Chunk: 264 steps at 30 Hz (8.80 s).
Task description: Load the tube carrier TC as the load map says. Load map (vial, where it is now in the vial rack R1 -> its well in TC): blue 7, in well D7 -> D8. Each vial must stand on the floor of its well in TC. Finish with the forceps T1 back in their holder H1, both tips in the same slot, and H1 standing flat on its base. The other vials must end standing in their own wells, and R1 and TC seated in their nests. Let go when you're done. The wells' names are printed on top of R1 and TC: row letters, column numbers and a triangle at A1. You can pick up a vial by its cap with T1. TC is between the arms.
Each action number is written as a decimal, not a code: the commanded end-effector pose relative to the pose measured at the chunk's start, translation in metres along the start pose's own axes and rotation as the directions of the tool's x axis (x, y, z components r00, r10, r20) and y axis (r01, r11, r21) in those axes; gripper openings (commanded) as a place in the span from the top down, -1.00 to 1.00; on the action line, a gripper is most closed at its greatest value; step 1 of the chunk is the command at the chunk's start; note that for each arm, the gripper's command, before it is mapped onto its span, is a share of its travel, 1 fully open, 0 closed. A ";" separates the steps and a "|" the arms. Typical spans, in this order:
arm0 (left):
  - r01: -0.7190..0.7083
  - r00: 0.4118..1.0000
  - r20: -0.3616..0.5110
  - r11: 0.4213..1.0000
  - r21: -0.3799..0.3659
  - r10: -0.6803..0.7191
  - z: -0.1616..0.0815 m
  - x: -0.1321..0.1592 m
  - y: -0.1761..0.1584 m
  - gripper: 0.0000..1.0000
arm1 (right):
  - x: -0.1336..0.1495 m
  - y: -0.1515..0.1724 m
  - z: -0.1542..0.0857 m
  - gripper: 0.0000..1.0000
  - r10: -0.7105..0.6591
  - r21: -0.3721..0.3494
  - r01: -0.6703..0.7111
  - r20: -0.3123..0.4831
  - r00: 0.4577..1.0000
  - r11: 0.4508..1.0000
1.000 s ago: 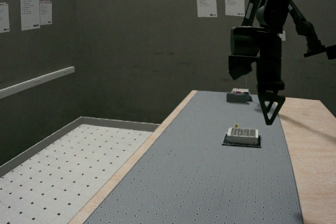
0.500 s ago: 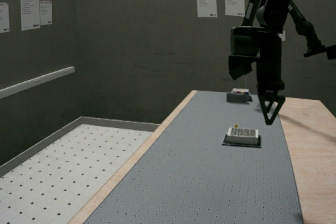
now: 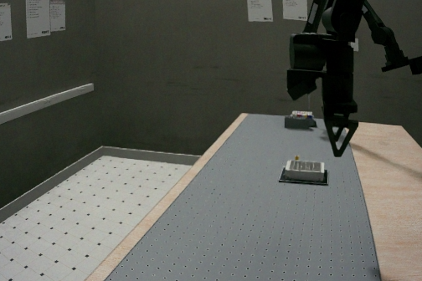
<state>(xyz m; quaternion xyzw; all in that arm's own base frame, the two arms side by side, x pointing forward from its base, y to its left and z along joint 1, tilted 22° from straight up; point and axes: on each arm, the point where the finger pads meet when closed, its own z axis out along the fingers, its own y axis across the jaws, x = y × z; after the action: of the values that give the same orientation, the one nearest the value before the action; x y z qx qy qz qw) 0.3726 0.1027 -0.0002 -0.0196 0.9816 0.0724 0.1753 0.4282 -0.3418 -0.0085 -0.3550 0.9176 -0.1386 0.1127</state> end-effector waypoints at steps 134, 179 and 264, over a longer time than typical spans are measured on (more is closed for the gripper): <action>-0.008 1.000 0.016 1.000 -0.003 0.008 -0.002 -0.008 0.001 -1.00 | -0.009 -0.002 0.046 0.79 -0.007 -0.013 0.007 -0.001 1.000 1.000; -0.008 1.000 0.016 1.000 -0.003 0.008 -0.002 -0.008 0.001 -1.00 | -0.008 0.003 0.048 0.79 -0.006 -0.032 0.006 -0.004 1.000 0.999; -0.008 1.000 0.016 1.000 -0.003 0.008 -0.002 -0.008 0.001 -1.00 | -0.008 0.005 0.048 0.83 -0.006 -0.037 0.006 -0.004 1.000 0.999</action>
<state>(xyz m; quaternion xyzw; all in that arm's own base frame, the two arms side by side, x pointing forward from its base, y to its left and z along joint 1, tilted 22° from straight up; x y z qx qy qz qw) 0.3726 0.1027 -0.0002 -0.0196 0.9816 0.0724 0.1753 0.4401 -0.3470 -0.0410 -0.3565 0.9177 -0.1363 0.1103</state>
